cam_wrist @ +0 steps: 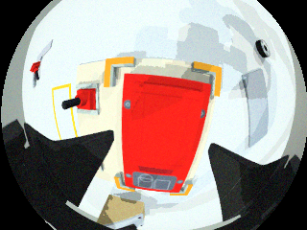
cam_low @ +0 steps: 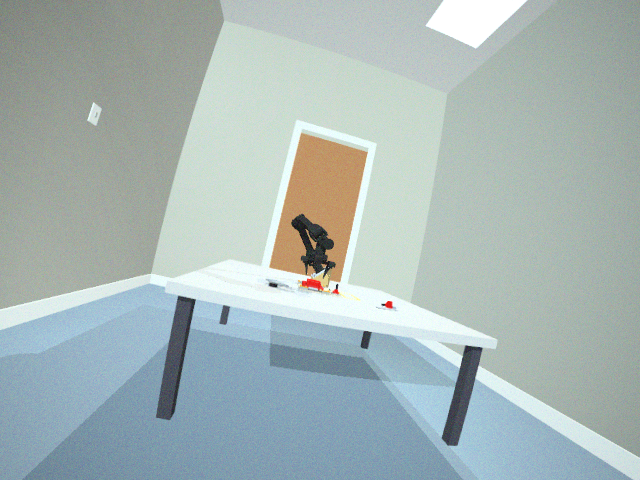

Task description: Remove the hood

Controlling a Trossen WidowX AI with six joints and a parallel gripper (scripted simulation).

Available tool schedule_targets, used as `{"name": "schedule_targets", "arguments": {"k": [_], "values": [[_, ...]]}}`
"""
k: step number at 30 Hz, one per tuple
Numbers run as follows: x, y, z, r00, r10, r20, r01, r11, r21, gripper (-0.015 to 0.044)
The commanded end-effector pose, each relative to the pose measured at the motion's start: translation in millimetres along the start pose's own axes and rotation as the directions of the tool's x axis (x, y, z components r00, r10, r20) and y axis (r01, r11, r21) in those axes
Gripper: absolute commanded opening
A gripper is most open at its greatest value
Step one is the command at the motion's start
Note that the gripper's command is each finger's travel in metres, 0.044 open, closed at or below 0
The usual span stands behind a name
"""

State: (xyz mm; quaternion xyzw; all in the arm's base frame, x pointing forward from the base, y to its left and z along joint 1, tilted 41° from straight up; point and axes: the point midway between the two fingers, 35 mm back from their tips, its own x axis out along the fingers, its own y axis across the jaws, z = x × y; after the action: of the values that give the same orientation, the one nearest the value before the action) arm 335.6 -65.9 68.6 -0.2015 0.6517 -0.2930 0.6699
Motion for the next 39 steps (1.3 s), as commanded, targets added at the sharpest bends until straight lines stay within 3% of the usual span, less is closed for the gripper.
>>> {"name": "schedule_targets", "arguments": {"k": [1, 39], "values": [[3.7, 0.0, -0.4, 1.0, -0.004, -0.001, 0.004, 1.0, -0.007, 0.044], [23.9, 0.2, -1.1, 1.0, -0.006, 0.0, 0.006, 1.0, -0.007, 0.044]]}}
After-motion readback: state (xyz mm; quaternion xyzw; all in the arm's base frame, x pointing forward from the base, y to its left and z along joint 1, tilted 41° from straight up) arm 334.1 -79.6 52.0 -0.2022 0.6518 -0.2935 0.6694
